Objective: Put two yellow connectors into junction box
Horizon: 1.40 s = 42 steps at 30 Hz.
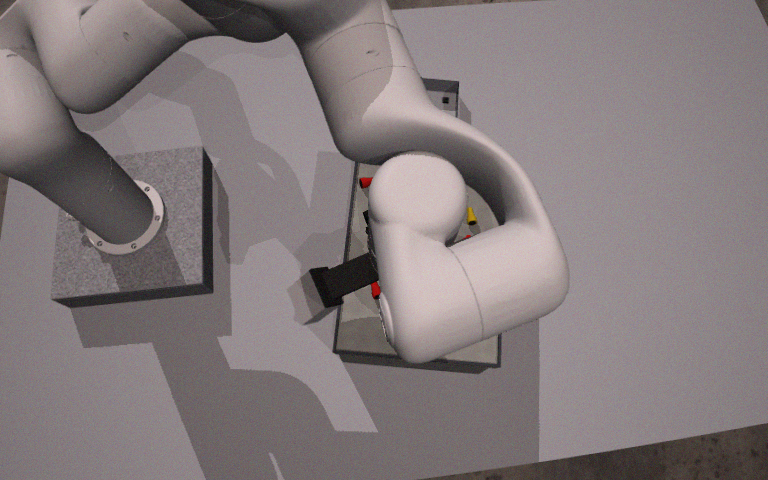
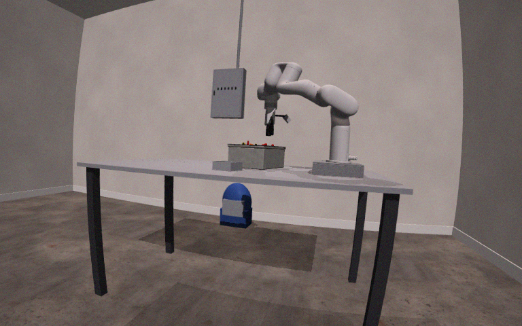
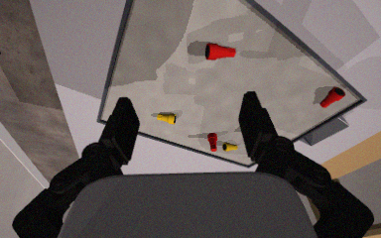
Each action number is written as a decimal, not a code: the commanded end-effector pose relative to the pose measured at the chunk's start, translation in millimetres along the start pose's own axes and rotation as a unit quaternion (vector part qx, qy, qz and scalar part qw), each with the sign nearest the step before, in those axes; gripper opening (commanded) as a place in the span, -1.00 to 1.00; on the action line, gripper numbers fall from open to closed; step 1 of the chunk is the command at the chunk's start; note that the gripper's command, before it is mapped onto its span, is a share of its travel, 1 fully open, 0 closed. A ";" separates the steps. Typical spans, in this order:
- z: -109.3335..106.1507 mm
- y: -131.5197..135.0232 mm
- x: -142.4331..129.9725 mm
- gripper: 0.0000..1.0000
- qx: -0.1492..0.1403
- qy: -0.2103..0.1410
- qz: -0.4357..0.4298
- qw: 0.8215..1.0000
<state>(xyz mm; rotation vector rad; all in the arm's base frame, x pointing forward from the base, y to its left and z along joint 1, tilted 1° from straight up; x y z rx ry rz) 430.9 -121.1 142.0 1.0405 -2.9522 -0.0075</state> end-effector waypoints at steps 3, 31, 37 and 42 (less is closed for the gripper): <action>-1.5 -0.6 0.0 1.00 0.001 -0.001 0.000 1.000; -1.5 -0.6 0.0 1.00 0.001 -0.001 0.000 1.000; -1.6 -0.4 -0.9 1.00 0.001 -0.001 -0.001 1.000; -3.2 2.4 -12.3 1.00 0.002 -0.001 -0.013 1.000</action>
Point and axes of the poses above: the point where the finger pads meet when closed, its own z axis out along the fingers, its own y axis across the jaws, x = y × z, the point moved 1 cm from there along -z, back along the fingers, and after that the axes turned 7 degrees about -z, right-handed, at the moved point
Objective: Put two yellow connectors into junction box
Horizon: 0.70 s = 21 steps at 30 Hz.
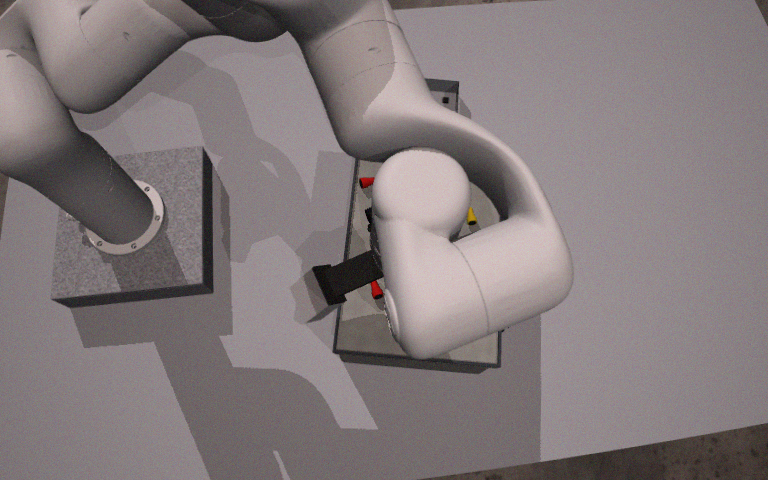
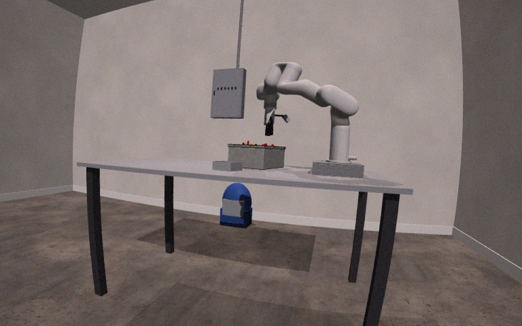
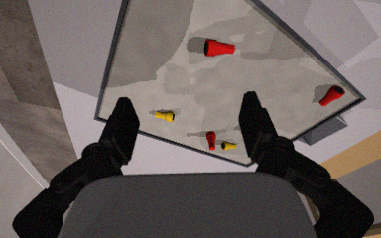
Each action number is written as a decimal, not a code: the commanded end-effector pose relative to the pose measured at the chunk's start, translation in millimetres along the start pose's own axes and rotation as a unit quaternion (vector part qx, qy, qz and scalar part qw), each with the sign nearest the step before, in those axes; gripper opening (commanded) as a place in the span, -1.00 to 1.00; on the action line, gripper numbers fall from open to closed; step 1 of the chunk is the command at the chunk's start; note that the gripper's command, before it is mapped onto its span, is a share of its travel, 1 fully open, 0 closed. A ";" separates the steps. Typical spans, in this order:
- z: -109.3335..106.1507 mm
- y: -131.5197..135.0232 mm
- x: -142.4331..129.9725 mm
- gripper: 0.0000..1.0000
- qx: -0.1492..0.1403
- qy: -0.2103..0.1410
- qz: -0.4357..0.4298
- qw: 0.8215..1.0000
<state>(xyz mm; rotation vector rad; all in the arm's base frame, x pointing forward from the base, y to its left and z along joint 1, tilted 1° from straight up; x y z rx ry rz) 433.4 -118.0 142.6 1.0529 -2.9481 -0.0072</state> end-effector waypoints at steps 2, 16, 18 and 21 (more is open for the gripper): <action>-3.7 3.8 -17.3 1.00 0.002 -0.001 -0.019 1.000; -11.6 30.2 -82.8 1.00 0.002 -0.001 -0.094 0.996; -12.3 33.5 -88.8 1.00 0.001 -0.001 -0.101 0.995; -12.8 36.2 -93.4 1.00 0.001 -0.001 -0.107 0.994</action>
Point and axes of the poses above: the point where the finger pads meet when closed, its own z axis out along the fingers, its own y axis across the jaws, x = y × z, the point moved 1 cm from there along -z, back along the fingers, and after that the axes turned 7 degrees about -z, right-handed, at the moved point
